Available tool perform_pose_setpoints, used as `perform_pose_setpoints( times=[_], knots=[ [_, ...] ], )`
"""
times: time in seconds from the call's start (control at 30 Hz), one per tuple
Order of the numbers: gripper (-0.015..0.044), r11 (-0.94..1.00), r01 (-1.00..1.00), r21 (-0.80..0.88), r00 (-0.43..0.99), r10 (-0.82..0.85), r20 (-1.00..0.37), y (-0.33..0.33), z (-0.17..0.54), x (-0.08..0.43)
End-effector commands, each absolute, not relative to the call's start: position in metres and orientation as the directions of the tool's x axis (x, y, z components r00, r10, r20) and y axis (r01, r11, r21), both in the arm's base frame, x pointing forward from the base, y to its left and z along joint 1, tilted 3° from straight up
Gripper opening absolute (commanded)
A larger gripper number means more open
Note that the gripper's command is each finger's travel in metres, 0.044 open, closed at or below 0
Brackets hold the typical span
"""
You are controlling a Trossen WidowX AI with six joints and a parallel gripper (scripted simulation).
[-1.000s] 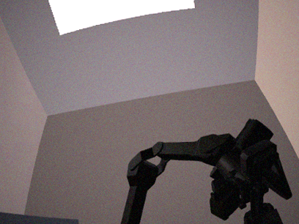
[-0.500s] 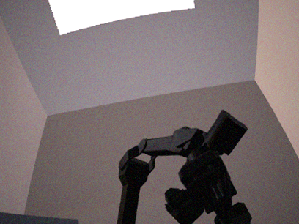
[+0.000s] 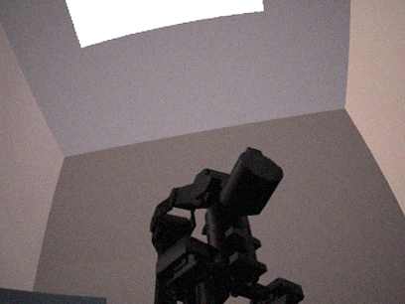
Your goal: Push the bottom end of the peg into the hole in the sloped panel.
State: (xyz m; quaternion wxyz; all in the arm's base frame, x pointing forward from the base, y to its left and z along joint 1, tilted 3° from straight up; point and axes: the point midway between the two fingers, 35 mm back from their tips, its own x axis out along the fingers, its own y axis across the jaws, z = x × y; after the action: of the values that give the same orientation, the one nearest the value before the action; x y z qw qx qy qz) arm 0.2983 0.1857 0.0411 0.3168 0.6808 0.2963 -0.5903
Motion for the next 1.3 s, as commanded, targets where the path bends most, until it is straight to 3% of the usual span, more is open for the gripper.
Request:
perform_pose_setpoints(
  times=[0.0,0.4,1.27],
  knots=[
    [0.044,-0.686,0.726,0.05,0.086,0.018,-0.996,0.168,0.039,0.294],
    [0.044,-0.846,0.533,-0.016,-0.027,0.002,-1.0,0.12,0.037,0.281],
    [0.044,-0.848,0.53,-0.017,-0.029,0.002,-1.0,0.12,0.003,0.282]
  ],
)
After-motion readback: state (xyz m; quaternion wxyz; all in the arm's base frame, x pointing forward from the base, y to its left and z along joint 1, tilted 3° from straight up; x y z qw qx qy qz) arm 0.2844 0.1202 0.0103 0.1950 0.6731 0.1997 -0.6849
